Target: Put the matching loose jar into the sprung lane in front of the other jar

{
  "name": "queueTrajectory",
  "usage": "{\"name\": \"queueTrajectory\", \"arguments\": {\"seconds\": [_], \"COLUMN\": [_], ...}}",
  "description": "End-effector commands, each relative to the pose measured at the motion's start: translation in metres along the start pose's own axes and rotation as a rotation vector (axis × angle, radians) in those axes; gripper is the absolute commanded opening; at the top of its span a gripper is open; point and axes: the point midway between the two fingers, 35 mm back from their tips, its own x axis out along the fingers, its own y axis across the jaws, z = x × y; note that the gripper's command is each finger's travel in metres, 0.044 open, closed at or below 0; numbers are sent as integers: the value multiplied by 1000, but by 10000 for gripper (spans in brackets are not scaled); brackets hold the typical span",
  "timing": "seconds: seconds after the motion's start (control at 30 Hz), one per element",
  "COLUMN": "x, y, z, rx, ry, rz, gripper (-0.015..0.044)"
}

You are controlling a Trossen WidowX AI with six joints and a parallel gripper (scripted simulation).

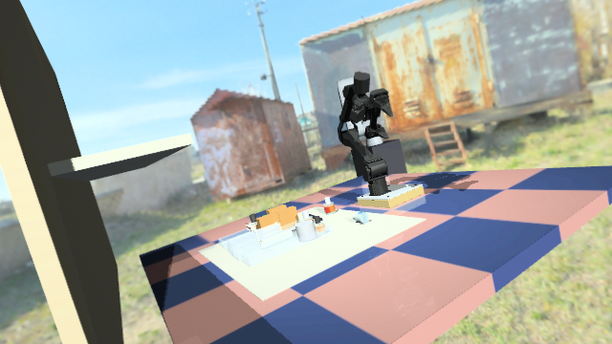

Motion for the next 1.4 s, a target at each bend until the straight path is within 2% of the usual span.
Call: {"name": "queueTrajectory", "arguments": {"seconds": [0.0,0.3,0.73,1.1,1.37], "x": [19,15,-33,-83,-88], "y": [-13,-62,-165,-260,-269], "z": [59,139,197,184,184], "rx": [-124,-229,-211,-205,-204], "ry": [-205,-331,-234,33,57], "rz": [-175,-492,-836,-910,-904], "gripper": [440,440,440,440,440]}}
